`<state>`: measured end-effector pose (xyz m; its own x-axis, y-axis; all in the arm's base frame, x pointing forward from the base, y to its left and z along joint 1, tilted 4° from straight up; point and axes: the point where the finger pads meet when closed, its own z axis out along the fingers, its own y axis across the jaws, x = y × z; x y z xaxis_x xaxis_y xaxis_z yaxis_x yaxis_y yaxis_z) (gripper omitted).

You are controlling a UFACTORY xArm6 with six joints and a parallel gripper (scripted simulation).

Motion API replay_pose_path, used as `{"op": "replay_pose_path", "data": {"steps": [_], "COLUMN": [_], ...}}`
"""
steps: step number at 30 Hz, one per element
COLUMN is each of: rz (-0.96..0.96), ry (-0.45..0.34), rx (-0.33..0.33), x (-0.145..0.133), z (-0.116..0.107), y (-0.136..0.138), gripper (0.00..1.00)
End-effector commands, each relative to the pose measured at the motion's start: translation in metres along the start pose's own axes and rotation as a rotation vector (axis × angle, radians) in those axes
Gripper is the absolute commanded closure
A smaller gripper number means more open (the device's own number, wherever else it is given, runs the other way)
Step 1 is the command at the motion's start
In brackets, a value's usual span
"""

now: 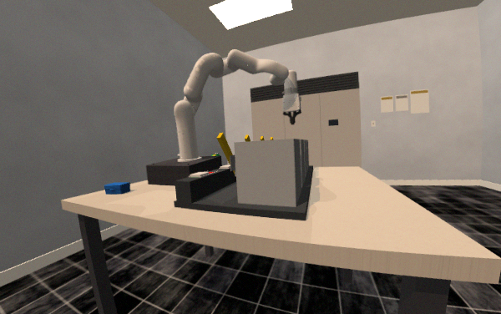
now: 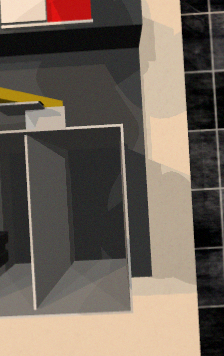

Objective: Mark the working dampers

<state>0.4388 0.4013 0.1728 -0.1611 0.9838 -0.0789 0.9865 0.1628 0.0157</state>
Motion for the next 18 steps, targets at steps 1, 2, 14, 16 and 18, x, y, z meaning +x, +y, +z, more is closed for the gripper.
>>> {"op": "replay_pose_path", "data": {"steps": [1,2,14,16,18], "rz": [-0.038,-0.042,-0.043,-0.044,-0.044], "ry": [0.006,0.006,0.008,0.008,0.008], "rx": [-0.001,-0.001,-0.001,-0.001,-0.001], "x": [0.001,0.001,-0.107,-0.129,-0.129], "z": [-0.003,-0.003,-0.005,-0.005,-0.005], "y": [0.001,0.001,0.025,0.027,0.027], "gripper": [1.00,1.00,1.00,1.00,1.00]}}
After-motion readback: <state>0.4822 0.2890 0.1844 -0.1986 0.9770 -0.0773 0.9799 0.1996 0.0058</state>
